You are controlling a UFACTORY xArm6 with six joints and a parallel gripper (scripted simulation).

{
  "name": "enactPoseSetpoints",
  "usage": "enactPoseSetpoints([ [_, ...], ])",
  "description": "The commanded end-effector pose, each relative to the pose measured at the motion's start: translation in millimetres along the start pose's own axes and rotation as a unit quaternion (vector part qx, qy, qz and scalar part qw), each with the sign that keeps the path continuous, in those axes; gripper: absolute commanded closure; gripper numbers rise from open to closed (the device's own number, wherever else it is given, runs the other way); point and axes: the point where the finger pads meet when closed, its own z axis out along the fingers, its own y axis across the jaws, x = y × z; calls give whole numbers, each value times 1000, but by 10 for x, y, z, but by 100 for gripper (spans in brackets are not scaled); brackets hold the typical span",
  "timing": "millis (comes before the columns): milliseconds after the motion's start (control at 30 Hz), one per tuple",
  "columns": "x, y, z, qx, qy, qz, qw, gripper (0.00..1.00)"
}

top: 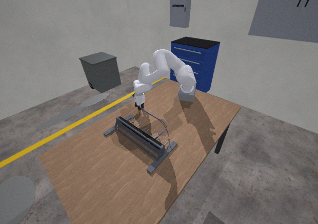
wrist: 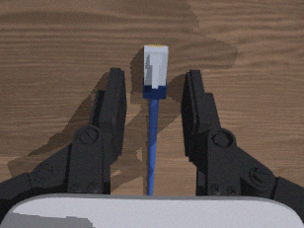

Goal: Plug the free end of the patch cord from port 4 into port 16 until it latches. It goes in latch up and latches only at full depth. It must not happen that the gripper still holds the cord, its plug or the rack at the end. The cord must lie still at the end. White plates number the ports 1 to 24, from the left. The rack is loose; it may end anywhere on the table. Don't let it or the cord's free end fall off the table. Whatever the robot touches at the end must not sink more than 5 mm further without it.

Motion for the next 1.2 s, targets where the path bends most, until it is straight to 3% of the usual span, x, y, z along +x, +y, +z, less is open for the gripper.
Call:
enactPoseSetpoints([
  [0, 9, -10, -5, 1, 1, 0, 1000, 62],
  [1000, 9, -10, 12, 1, 1, 0, 1000, 62],
  [1033, 9, -10, 12, 1, 1, 0, 1000, 100],
  [1167, 9, -8, 13, 1, 1, 0, 1000, 100],
])
